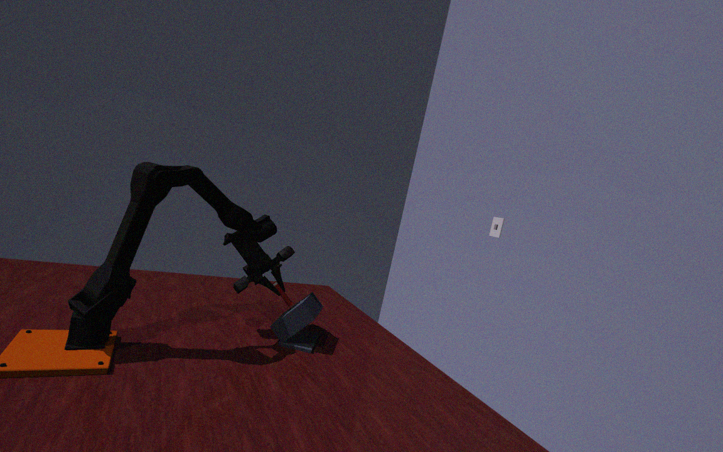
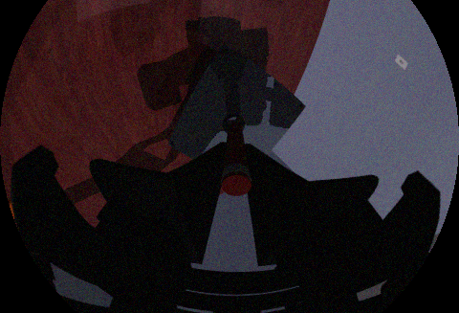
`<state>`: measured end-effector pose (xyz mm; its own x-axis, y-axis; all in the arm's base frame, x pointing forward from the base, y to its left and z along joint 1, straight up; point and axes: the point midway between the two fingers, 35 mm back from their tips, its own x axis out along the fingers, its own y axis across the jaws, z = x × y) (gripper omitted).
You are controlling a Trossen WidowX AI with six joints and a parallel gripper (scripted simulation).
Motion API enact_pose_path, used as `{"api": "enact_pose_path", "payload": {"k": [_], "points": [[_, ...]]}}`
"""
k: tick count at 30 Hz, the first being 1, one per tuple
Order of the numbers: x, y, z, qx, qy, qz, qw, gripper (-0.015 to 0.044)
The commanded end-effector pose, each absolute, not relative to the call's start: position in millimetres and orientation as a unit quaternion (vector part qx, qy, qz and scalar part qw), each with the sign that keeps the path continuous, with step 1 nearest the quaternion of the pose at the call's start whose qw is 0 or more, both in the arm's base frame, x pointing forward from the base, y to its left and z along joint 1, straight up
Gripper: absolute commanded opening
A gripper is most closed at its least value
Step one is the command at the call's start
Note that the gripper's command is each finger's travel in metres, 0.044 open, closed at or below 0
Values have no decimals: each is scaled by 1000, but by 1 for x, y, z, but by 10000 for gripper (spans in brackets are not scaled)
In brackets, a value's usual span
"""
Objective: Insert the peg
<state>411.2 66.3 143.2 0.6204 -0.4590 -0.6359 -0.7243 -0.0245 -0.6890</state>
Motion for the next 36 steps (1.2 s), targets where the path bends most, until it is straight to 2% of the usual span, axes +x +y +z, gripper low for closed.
{"api": "enact_pose_path", "payload": {"k": [1,36], "points": [[411,67,145,-705,418,118,560,0],[417,63,136,-706,418,118,560,0]]}}
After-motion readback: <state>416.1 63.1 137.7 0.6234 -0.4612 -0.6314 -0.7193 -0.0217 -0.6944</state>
